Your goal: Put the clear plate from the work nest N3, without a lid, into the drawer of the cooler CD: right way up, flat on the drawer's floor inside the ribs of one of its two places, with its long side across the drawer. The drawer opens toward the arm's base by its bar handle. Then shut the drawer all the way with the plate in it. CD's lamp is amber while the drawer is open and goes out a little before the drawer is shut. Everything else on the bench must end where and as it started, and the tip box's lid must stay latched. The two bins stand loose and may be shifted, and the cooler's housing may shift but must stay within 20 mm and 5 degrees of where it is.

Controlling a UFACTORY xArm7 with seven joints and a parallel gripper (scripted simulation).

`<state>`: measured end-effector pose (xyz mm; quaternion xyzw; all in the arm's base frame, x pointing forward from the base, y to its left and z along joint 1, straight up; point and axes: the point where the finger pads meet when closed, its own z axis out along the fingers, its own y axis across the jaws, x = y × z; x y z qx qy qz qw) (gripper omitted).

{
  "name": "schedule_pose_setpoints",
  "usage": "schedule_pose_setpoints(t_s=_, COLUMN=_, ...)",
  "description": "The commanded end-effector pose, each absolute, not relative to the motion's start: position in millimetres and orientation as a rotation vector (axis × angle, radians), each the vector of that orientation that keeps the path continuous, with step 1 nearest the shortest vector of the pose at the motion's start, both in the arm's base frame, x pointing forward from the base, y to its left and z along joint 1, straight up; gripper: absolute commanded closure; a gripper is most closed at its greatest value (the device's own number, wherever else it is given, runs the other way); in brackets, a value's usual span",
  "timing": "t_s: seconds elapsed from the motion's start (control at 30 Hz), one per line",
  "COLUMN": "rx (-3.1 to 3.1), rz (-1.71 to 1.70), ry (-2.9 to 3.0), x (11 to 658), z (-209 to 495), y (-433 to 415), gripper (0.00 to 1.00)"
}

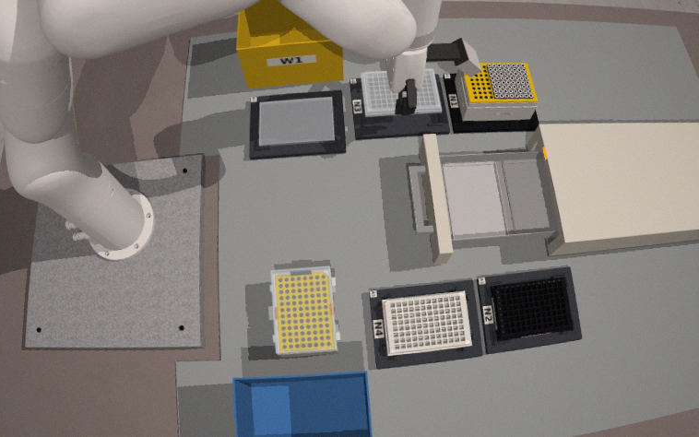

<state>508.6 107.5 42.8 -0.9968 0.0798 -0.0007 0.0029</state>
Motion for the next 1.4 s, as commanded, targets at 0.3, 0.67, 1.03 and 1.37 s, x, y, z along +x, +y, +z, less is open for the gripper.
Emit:
schedule_pose_setpoints(t_s=0.3, rx=-3.125, rz=-0.009, ry=0.250, x=510.0, z=63.3, y=107.6, gripper=1.00)
schedule_pose_setpoints(t_s=0.67, rx=-3.125, rz=-0.009, ry=0.250, x=510.0, z=78.2, y=107.5, gripper=1.00)
schedule_pose_setpoints(t_s=1.03, rx=-3.125, rz=-0.009, ry=0.250, x=509.9, z=96.7, y=107.4, gripper=1.00)
schedule_pose_setpoints(t_s=1.37, rx=-3.125, rz=-0.009, ry=0.250, x=509.8, z=110.0, y=107.4, gripper=1.00)
